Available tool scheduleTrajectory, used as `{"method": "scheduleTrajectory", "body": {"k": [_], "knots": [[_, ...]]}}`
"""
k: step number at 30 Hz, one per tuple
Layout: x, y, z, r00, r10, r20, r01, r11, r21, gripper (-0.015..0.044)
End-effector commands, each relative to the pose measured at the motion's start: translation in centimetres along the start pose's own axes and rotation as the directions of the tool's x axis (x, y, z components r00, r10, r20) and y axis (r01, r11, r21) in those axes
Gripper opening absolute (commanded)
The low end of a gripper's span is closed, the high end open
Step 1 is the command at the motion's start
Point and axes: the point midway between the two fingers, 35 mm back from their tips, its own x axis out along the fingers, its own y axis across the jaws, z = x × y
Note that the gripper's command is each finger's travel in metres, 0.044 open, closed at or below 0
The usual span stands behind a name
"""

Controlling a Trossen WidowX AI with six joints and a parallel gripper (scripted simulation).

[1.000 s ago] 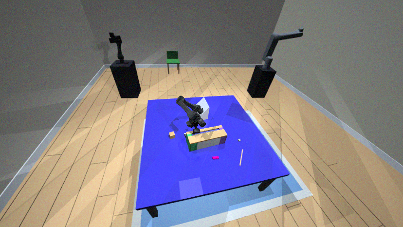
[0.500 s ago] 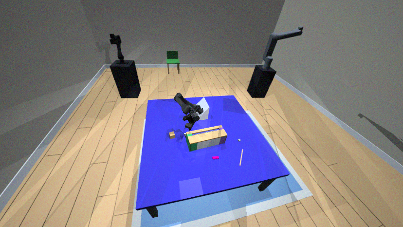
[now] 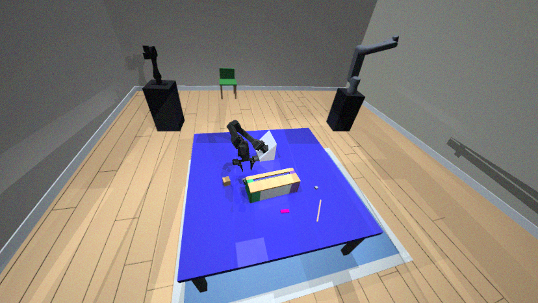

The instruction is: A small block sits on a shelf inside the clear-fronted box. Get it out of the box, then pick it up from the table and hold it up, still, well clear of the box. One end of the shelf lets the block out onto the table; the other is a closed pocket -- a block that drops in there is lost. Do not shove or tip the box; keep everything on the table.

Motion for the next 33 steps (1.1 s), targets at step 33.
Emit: {"method": "scheduleTrajectory", "body": {"k": [33], "knots": [[11.4,0.1,5.4,1.000,0.007,0.005,-0.007,1.000,0.003,0.0285]]}}
